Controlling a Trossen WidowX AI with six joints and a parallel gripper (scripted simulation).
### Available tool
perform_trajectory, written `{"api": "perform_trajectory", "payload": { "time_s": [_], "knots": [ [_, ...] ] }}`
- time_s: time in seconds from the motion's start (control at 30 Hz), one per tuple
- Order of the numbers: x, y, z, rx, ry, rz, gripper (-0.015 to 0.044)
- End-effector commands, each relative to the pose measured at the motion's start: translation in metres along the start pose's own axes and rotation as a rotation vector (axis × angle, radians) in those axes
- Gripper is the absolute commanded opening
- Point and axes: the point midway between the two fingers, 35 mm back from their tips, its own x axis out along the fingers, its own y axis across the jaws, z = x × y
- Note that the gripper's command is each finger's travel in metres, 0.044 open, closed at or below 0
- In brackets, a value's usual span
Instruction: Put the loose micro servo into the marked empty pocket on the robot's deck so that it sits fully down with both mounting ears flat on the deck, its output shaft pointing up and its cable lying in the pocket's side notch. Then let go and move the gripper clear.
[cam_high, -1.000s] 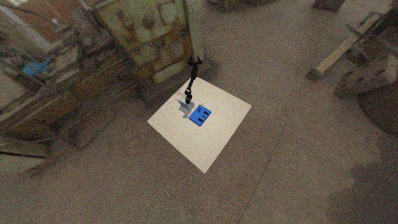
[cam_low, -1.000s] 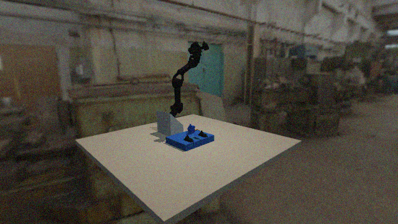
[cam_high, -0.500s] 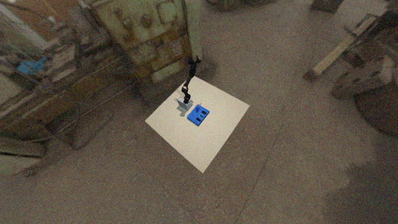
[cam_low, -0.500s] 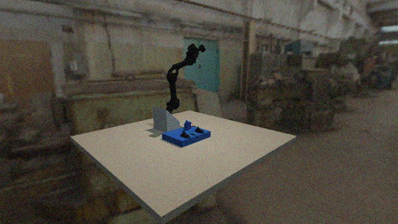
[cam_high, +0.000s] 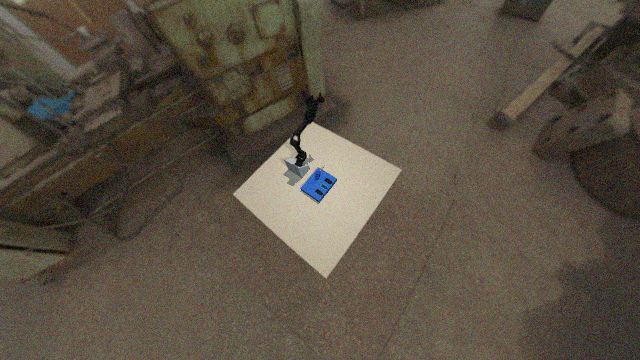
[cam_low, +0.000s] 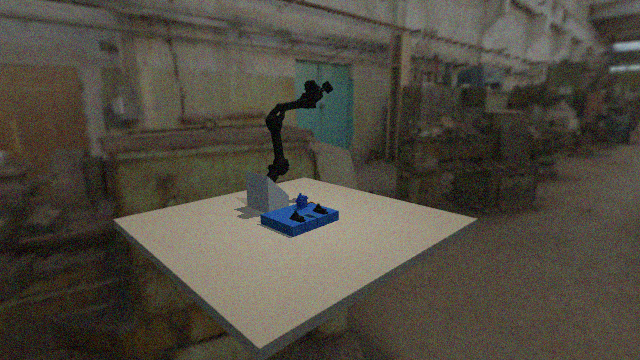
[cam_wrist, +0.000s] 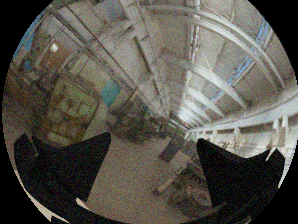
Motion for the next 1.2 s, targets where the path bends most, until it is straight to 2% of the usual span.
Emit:
{"api": "perform_trajectory", "payload": {
  "time_s": [0.0,0.3,0.6,1.03,1.17],
  "knots": [
    [0.005,0.010,-0.030,-0.042,0.090,0.017,0.0440],
    [0.008,0.018,-0.061,-0.053,0.184,0.024,0.0440],
    [0.002,0.035,-0.144,-0.206,0.426,0.099,0.0440],
    [-0.050,0.033,-0.264,-0.384,0.806,0.210,0.0440],
    [-0.061,0.030,-0.277,-0.387,0.858,0.213,0.0440]
  ]
}}
